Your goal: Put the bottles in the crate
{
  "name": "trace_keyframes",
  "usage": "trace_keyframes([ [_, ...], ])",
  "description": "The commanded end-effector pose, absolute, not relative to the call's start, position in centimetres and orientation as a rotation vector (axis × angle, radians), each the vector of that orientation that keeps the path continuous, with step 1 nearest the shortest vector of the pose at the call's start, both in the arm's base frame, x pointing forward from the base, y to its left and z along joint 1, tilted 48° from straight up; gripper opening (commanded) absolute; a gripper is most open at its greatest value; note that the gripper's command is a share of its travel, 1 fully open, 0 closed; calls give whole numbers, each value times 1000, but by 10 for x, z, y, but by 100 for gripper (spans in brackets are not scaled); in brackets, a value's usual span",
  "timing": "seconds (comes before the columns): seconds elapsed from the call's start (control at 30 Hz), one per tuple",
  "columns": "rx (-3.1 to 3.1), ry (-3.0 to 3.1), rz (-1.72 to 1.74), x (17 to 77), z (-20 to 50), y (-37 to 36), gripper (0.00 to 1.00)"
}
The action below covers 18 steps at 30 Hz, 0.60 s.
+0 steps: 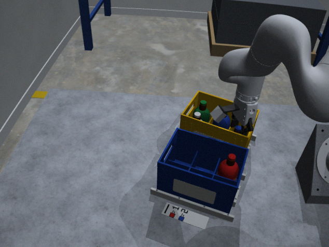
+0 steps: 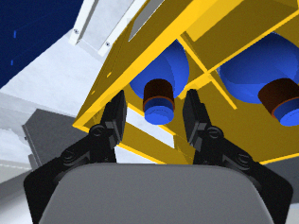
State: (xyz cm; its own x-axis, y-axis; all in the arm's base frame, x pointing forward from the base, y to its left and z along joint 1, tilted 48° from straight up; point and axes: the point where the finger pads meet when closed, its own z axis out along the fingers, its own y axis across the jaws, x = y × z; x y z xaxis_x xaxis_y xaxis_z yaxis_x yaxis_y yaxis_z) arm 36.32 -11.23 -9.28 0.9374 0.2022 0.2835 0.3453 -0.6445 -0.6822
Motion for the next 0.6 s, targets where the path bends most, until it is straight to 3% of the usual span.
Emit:
trace_keyframes([
  [0.0, -2291, -385, -233, 364, -96, -109, 65],
  [0.43, -2291, -385, -233, 364, -96, -109, 65],
  [0.47, -2291, -385, -233, 364, -94, -112, 0],
  [0.57, -2291, -385, -233, 364, -94, -112, 0],
])
